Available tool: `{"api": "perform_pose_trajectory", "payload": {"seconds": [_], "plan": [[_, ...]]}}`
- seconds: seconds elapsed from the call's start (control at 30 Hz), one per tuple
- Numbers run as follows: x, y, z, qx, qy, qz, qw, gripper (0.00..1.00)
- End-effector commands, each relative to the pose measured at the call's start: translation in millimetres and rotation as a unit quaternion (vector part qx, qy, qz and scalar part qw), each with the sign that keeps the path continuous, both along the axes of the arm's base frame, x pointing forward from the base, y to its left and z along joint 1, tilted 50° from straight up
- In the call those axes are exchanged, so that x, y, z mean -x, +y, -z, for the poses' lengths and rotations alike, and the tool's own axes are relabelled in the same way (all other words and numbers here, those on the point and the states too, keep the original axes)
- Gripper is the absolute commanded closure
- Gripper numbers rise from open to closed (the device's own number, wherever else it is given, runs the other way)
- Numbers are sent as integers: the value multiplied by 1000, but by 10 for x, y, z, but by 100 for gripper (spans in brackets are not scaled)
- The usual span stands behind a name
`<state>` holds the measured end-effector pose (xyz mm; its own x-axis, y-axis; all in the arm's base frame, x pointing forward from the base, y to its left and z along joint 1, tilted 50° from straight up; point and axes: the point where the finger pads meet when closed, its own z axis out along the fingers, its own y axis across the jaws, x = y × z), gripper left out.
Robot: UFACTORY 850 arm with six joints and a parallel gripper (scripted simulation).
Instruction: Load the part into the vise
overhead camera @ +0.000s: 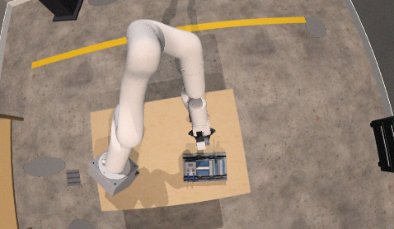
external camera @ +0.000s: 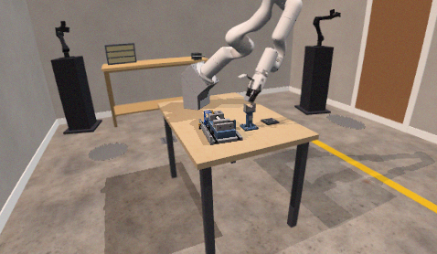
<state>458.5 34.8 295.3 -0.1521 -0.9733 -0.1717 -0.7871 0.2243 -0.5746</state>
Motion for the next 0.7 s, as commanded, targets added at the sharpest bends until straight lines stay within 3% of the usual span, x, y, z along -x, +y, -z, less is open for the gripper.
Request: {"api": "perform_pose_trajectory", "payload": {"seconds": [0.0, 0.67], "plan": [[-2, -5, -6, -68, 16, -51, 996, 100], [-3, -6, -6, -70, 16, -52, 996, 100]]}}
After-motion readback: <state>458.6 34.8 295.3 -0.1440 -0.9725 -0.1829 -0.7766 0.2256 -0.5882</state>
